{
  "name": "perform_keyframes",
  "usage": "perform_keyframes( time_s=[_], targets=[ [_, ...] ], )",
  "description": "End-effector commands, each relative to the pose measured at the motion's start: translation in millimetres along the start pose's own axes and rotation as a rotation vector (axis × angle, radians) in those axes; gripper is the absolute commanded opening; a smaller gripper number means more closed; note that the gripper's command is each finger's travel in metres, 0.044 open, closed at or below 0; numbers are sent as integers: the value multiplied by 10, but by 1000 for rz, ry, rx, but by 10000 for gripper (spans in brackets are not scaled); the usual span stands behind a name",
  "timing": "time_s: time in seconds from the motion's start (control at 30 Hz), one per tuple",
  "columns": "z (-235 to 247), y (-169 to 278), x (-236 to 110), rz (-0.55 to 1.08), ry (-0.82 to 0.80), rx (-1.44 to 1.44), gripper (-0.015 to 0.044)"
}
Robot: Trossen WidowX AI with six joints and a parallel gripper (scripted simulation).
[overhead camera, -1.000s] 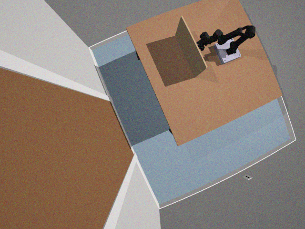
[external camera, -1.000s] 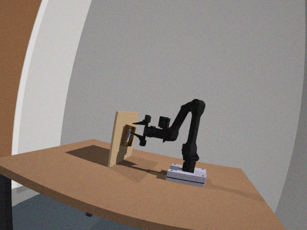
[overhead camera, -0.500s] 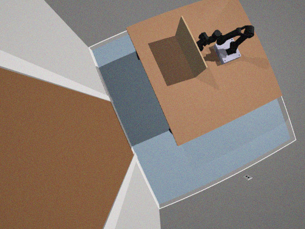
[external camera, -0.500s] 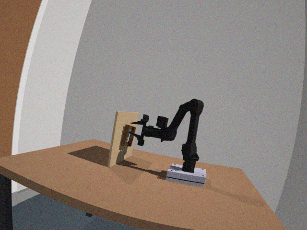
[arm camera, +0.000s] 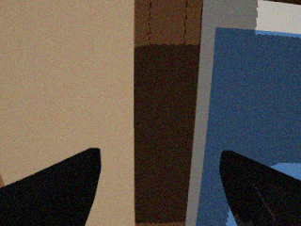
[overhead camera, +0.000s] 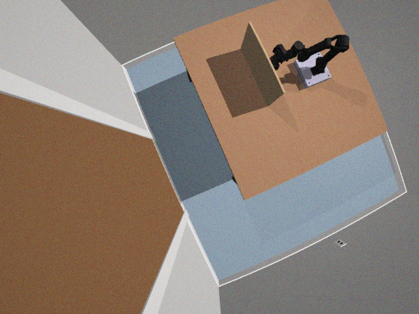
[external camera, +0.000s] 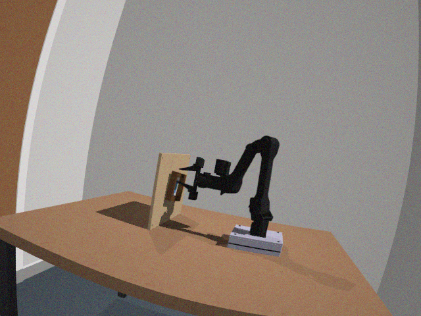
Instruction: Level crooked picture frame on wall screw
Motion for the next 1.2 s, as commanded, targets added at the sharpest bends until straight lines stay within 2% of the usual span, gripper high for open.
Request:
perform_keyframes(
  time_s=[0.0, 0.4, 1.17],
  targets=[
    [7, -8, 3, -5, -3, -7, 260],
    [11, -13, 5, -5, -3, -7, 260],
    [11, -13, 5, -5, -3, -7, 107]
  ],
)
Point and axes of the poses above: the point midway between the two fingers, 35 mm back from their tips, its own x axis out along the fingers, its own z axis across the jaws, y = z × x, the point moved 1 cm from there along -x, back along the fingers, and after that the axes turned 5 degrees about -x, right-handed, at the moved point
